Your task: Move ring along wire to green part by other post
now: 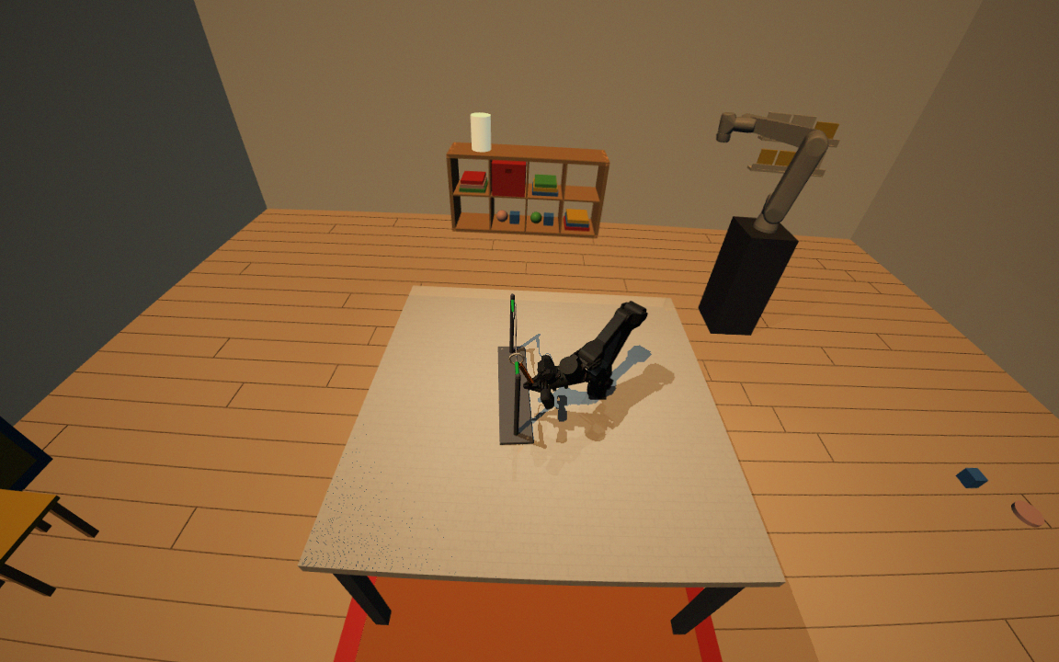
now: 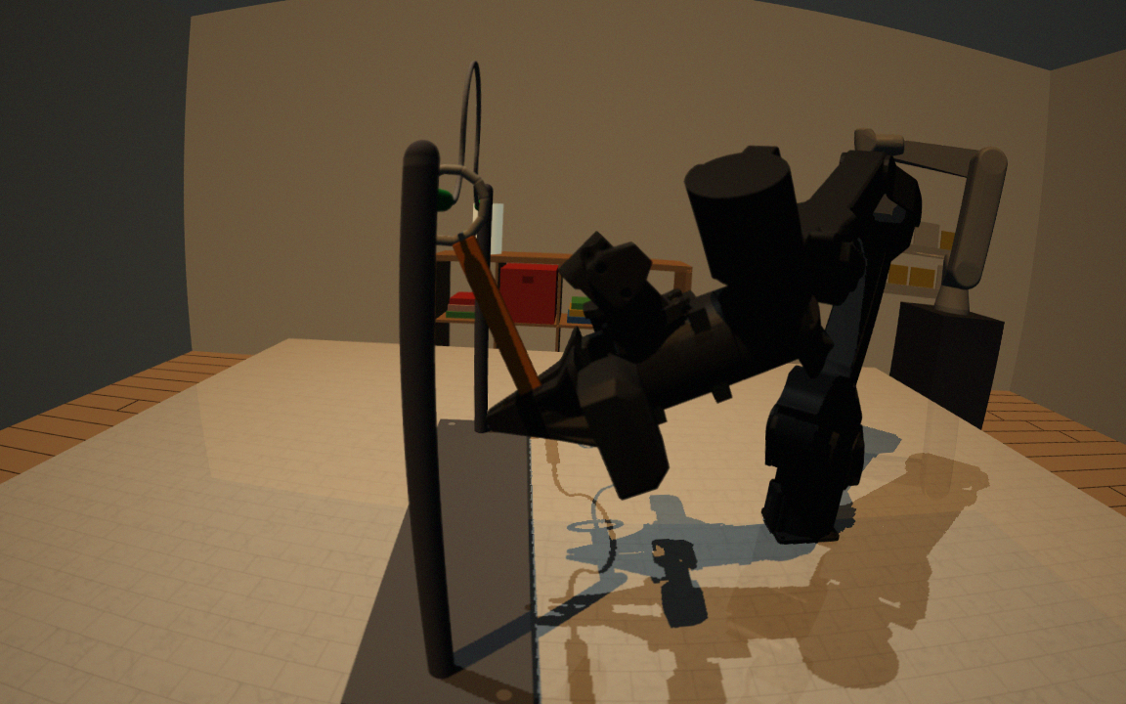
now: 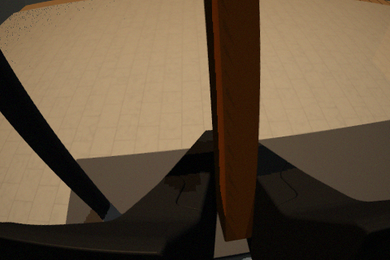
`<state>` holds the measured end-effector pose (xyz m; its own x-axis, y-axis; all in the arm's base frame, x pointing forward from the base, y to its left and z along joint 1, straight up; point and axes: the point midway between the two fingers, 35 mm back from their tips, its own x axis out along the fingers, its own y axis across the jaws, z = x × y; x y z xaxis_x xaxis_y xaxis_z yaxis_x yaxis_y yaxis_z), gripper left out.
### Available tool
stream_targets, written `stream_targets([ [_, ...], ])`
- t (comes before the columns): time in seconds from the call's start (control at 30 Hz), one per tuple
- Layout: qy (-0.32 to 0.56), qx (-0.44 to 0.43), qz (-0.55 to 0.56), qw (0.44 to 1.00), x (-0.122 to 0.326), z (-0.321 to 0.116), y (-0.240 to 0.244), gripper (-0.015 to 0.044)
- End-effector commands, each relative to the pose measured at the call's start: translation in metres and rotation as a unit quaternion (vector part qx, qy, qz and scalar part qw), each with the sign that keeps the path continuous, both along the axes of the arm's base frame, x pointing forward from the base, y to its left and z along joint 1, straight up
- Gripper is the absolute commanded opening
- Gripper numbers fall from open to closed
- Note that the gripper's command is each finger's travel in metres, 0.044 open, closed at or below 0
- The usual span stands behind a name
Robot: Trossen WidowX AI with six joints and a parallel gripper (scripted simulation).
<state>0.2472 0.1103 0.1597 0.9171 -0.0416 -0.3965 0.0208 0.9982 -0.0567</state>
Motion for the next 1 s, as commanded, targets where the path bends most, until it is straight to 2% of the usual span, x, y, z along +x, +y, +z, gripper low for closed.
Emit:
stream_targets([
  [0.0,-0.001,0.006,-0.002,1.000,0.000,0.002,0.006,-0.0150],
  [0.97,-0.002,0.009,-0.002,1.000,-0.003,0.002,0.036,-0.0150],
])
